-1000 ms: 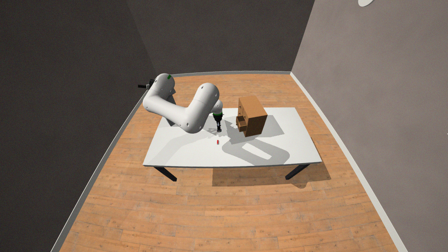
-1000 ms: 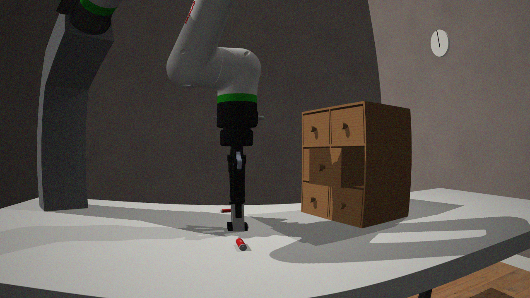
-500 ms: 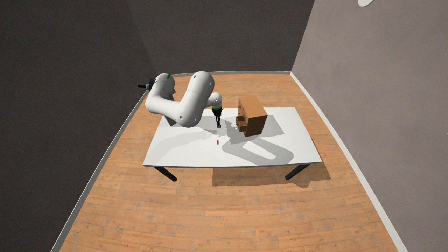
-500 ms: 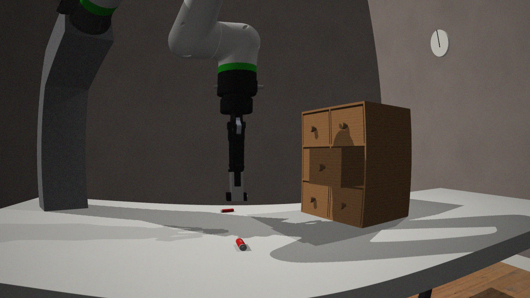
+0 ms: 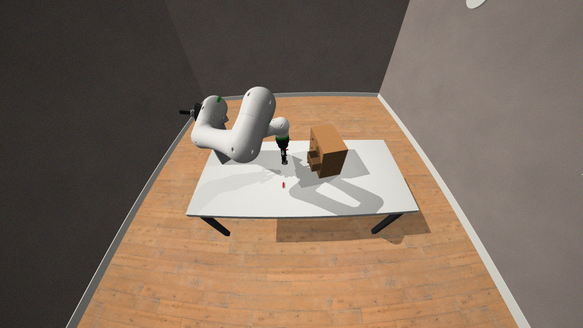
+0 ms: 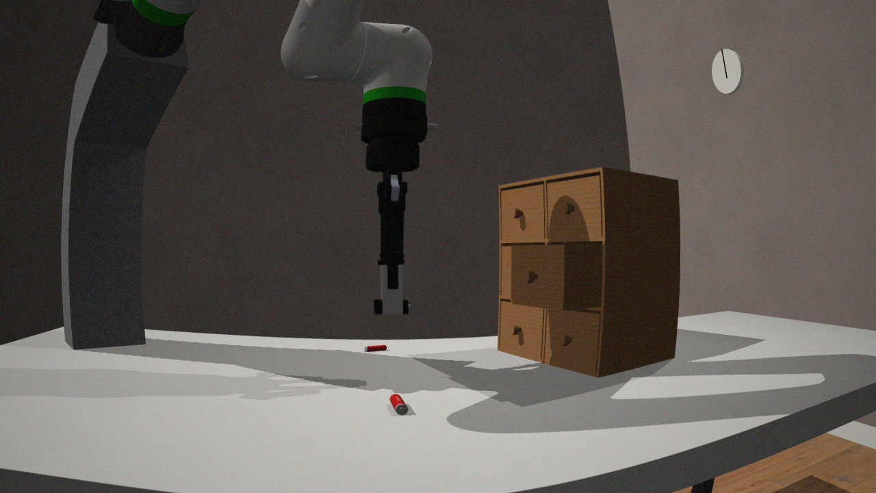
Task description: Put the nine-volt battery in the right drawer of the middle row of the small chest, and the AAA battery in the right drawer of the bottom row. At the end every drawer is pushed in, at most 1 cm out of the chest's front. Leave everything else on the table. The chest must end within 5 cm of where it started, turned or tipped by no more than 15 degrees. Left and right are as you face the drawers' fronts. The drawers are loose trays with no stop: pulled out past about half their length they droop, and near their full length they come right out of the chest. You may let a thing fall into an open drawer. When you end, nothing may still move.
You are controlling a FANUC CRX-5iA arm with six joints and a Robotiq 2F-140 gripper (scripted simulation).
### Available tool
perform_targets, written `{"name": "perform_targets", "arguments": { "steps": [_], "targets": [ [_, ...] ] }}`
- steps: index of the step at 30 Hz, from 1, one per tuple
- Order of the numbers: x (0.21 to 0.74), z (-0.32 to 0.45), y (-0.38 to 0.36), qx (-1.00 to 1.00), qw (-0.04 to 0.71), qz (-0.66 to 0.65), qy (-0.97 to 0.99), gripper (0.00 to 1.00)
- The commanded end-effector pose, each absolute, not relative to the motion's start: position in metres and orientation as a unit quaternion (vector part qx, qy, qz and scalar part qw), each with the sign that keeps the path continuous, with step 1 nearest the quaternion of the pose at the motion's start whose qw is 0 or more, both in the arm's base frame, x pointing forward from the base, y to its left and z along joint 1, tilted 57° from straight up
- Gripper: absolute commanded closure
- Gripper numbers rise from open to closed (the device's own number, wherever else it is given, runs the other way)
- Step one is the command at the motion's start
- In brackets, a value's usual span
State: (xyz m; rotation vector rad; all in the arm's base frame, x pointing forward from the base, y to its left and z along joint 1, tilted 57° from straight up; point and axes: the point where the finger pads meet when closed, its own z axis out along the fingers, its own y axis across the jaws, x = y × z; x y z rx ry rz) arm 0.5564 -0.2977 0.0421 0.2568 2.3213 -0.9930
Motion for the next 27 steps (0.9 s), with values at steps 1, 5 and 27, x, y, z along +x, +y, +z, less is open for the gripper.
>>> {"name": "perform_targets", "arguments": {
  "steps": [1,5,27],
  "targets": [
    [0.557,0.043,-0.298,0.128,0.311,-0.363,0.869,0.86],
    [0.560,0.047,-0.300,0.214,0.345,-0.331,0.852,0.86],
    [0.586,0.083,-0.311,0.662,0.455,-0.080,0.590,0.86]
  ]
}}
